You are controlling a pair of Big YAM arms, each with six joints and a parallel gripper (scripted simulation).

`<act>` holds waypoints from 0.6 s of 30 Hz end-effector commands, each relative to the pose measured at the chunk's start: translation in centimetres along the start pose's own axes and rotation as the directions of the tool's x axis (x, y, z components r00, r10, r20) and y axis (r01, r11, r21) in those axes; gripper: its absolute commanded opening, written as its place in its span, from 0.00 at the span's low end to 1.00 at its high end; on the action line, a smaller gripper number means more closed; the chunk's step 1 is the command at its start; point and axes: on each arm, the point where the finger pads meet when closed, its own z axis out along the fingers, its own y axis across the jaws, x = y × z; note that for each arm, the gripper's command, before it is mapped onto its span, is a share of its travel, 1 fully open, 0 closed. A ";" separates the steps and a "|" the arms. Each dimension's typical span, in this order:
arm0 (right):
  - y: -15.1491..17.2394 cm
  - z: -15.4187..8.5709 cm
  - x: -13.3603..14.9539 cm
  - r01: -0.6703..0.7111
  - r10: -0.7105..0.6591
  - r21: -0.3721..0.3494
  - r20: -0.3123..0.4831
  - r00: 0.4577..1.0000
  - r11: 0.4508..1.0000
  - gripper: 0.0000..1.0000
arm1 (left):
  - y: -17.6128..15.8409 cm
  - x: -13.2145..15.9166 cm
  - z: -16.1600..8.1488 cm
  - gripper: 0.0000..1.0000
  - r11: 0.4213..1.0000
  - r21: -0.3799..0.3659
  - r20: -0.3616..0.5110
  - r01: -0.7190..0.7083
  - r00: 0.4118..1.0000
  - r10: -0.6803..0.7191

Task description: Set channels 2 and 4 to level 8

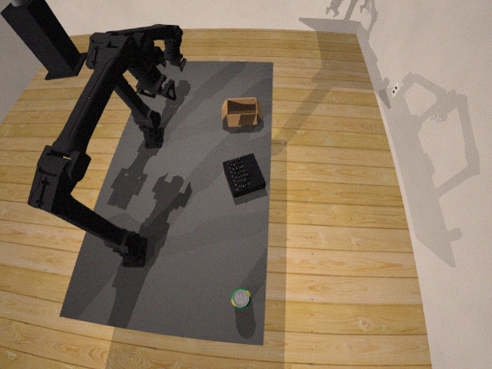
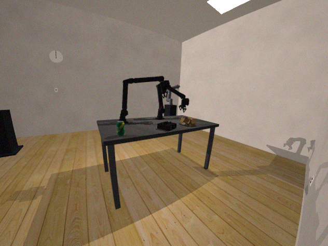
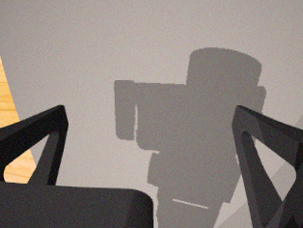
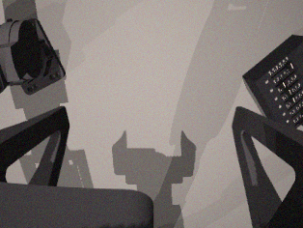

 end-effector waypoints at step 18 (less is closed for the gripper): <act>-0.2 -1.6 -0.9 -0.006 0.006 -0.003 0.040 0.999 1.000 1.00 | 0.2 -1.4 -1.1 1.00 1.000 0.002 0.035 0.010 0.999 -0.010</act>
